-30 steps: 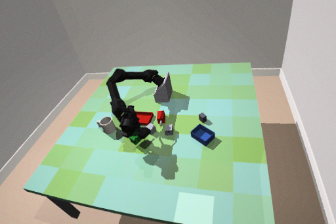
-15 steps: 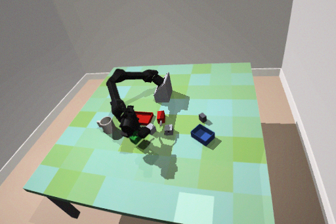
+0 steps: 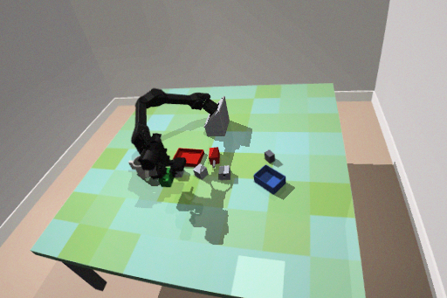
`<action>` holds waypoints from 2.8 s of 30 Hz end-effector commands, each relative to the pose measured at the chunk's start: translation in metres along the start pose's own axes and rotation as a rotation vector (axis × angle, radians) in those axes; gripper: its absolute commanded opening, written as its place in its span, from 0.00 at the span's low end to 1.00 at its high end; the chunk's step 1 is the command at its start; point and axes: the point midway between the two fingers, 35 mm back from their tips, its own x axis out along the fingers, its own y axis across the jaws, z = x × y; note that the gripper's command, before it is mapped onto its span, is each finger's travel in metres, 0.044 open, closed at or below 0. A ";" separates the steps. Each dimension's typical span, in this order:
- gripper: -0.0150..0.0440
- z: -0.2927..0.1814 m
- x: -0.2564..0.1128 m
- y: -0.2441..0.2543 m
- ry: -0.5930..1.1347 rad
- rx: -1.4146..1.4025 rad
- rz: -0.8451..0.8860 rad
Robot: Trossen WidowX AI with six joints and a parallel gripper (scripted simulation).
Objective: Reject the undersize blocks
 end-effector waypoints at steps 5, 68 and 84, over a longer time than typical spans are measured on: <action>0.25 0.001 0.009 -0.001 -0.010 -0.054 0.006; 0.25 0.004 0.065 -0.003 -0.026 -0.050 0.004; 0.25 0.001 0.064 -0.005 -0.033 -0.050 0.004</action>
